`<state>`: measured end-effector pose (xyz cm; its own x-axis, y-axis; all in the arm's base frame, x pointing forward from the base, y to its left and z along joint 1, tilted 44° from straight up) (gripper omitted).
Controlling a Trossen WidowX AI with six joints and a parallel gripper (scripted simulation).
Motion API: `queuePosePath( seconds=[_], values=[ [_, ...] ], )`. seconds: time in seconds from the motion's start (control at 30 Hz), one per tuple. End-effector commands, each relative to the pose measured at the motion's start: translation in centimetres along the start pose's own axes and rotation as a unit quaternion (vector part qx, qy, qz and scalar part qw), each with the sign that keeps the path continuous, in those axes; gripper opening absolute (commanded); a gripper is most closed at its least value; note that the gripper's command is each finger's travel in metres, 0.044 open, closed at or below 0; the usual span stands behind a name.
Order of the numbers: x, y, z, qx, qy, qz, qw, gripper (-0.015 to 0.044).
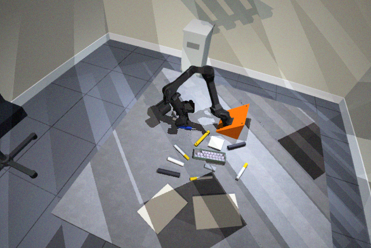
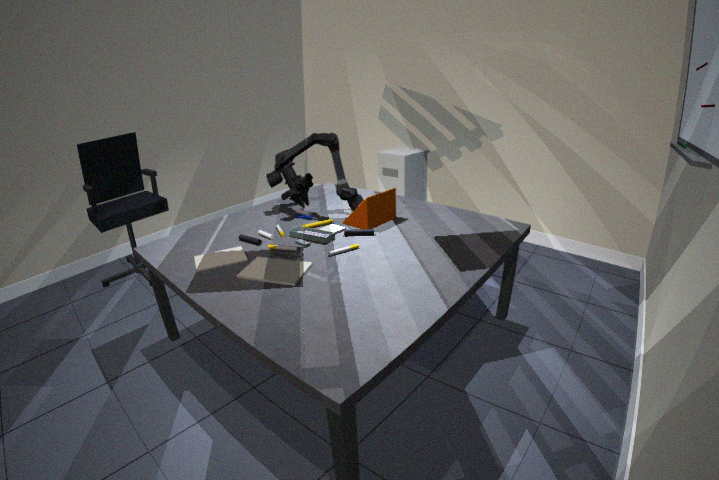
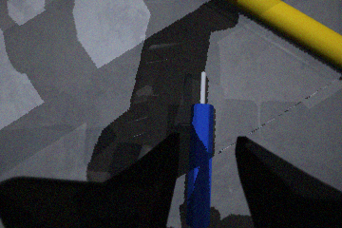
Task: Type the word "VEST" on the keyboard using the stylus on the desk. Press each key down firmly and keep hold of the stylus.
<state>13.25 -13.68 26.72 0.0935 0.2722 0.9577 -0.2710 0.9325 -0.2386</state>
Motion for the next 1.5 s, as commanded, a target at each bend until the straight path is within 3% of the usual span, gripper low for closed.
queuePosePath(
  seconds=[0.0,1.47],
  values=[
    [-0.4,-0.2,0.0,0.002,-0.001,-0.002,1.000,0.0150],
    [-3.7,-2.0,0.0,0.002,-0.001,-0.001,1.000,0.0150]
  ],
)
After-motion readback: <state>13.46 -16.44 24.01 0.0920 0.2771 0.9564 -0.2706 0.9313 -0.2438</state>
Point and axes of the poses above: the point midway between the two fingers, 35 mm back from their tips, its own x axis back along the fingers, its own z axis across the jaws, y = z × x, the point moved 7 cm from there along x, back along the fingers, and after that the axes turned 1 degree about x, right-handed, at the moved point
